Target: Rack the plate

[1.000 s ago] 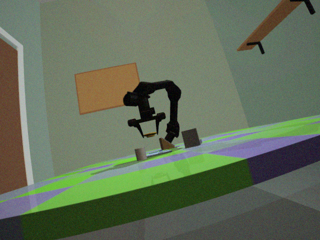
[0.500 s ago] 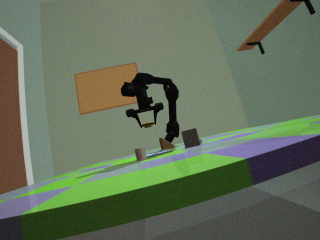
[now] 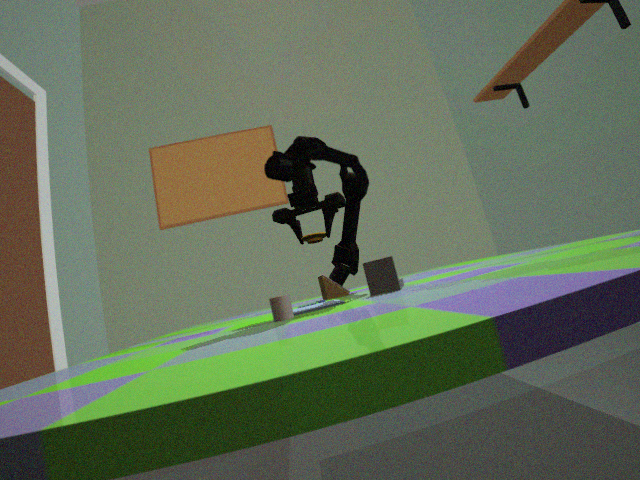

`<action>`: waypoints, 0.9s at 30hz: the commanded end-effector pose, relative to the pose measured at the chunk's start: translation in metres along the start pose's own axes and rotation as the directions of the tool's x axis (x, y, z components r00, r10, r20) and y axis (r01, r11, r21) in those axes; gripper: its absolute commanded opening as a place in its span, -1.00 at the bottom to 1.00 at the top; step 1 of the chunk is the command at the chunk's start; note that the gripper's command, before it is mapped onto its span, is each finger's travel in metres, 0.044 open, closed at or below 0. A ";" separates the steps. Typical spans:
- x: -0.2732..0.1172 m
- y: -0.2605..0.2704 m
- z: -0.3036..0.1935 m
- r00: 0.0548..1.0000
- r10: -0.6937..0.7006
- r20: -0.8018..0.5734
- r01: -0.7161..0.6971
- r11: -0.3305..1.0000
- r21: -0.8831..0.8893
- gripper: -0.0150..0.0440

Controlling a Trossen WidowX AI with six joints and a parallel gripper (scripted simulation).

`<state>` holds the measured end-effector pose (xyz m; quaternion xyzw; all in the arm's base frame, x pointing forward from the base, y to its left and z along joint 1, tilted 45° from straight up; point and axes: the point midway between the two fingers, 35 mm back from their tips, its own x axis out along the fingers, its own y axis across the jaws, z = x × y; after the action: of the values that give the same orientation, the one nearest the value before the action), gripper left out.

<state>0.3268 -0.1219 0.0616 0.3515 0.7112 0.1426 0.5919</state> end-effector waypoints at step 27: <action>-0.006 0.105 -0.103 0.998 0.001 0.065 -0.056 0.516 0.855 -0.49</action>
<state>0.2735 -0.0391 0.1504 0.5894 0.6794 -0.1925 0.3925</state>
